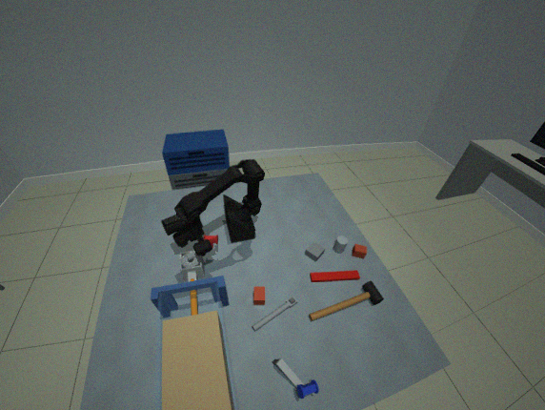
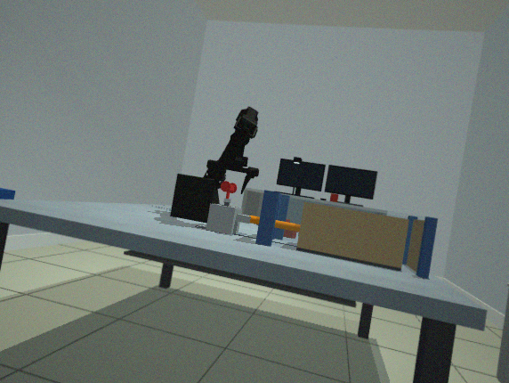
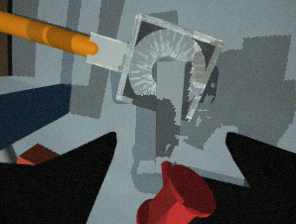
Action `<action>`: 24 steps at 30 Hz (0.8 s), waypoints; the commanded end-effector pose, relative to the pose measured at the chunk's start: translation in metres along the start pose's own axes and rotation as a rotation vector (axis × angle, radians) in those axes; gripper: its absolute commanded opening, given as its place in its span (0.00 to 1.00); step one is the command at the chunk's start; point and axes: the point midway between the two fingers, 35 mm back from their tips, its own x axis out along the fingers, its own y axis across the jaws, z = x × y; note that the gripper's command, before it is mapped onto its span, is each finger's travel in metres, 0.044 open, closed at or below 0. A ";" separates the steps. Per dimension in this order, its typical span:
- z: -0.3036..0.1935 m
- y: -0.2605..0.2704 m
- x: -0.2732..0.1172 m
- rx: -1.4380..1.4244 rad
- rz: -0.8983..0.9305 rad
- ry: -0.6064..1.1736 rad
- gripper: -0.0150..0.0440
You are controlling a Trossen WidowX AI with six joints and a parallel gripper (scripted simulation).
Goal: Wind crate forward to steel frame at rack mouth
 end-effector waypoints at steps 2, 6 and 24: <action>-0.001 -0.001 0.012 0.008 0.003 0.008 1.00; -0.001 -0.001 0.026 0.008 0.003 0.008 1.00; -0.002 0.000 0.048 0.012 0.004 0.009 1.00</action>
